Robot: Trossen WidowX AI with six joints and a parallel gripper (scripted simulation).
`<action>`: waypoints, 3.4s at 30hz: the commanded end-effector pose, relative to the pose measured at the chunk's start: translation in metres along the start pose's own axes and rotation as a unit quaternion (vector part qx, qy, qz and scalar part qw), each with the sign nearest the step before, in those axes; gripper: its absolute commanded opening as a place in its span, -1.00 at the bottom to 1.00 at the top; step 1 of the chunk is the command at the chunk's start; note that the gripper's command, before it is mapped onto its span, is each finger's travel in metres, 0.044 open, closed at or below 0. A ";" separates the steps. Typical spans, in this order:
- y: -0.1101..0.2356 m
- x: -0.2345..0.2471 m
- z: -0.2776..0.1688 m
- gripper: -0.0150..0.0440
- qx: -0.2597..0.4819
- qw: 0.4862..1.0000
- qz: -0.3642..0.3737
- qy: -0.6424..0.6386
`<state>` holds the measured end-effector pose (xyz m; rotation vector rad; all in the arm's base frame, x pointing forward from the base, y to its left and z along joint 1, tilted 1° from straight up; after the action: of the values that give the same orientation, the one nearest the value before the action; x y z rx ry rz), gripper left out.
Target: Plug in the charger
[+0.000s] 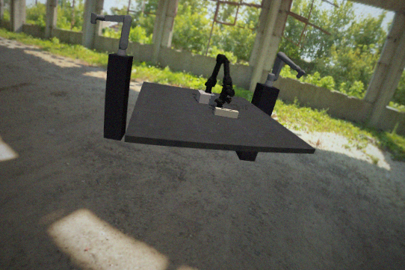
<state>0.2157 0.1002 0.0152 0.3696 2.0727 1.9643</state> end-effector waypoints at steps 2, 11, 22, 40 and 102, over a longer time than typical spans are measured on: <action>0.000 0.000 0.000 -0.20 0.000 1.000 0.000 0.000; 0.023 0.000 -0.001 -0.49 0.000 1.000 -0.001 -0.001; 0.056 0.004 -0.007 -0.49 0.002 1.000 -0.001 -0.002; 0.048 0.001 0.007 -0.49 -0.004 0.995 0.004 -0.104; 0.017 -0.013 0.058 -0.49 -0.011 0.907 0.027 -0.420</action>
<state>0.2435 0.1493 0.0289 1.0447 1.4838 1.4512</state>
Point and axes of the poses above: the point midway between the two fingers, 35 mm back from their tips, its own y axis back along the fingers, its own x axis across the jaws, z = x × y, the point moved 6 cm from there along y, back along the fingers, and after that the axes turned 14 degrees about y, right-handed, at the moved point
